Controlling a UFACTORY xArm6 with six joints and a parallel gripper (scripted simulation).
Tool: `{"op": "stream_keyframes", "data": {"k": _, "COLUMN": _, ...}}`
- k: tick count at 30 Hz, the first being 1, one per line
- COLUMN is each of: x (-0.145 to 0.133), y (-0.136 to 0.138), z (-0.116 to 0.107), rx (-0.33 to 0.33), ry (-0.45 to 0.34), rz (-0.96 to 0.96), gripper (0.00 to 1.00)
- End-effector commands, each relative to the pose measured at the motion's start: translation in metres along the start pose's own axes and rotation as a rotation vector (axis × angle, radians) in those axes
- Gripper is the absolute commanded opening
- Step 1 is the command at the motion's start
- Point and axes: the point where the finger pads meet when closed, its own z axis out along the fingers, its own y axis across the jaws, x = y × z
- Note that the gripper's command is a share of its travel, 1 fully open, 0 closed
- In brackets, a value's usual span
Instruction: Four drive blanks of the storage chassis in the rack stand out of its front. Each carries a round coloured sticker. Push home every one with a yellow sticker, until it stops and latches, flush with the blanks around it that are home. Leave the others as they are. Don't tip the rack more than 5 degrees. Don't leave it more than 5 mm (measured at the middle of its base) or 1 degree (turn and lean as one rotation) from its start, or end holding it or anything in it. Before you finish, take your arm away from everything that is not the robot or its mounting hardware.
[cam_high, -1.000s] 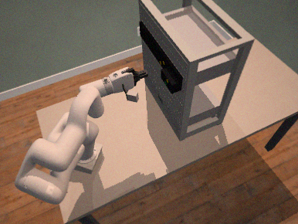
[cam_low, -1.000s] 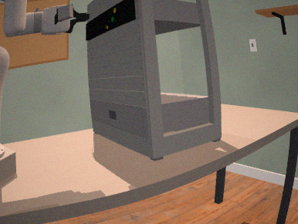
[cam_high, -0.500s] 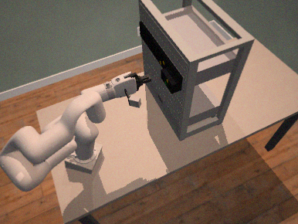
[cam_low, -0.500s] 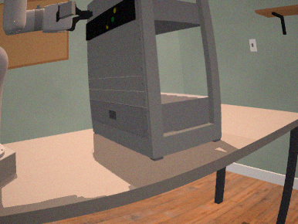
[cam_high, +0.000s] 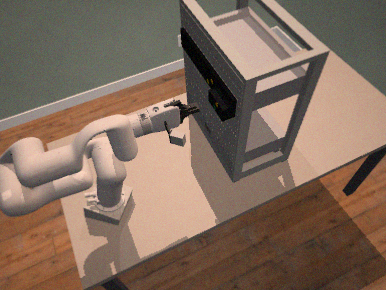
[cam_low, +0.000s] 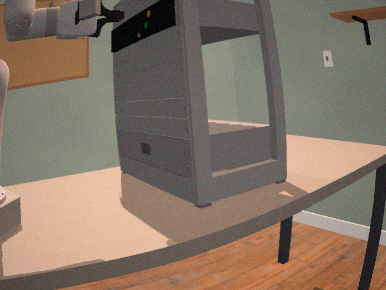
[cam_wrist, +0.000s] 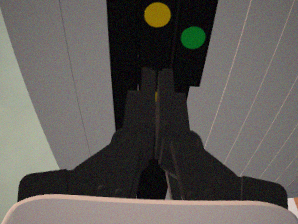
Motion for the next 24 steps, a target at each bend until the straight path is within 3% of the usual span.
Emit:
{"op": "stream_keyframes", "data": {"k": 1, "x": 0.004, "y": -0.003, "z": 0.0, "rx": 0.022, "ry": -0.043, "rz": 0.004, "gripper": 0.0}}
{"op": "stream_keyframes", "data": {"k": 19, "x": 0.01, "y": -0.003, "z": 0.001, "rx": 0.021, "ry": -0.043, "rz": 0.004, "gripper": 0.0}}
{"op": "stream_keyframes", "data": {"k": 24, "x": 0.01, "y": -0.003, "z": 0.018, "rx": 0.021, "ry": -0.043, "rz": 0.004, "gripper": 0.0}}
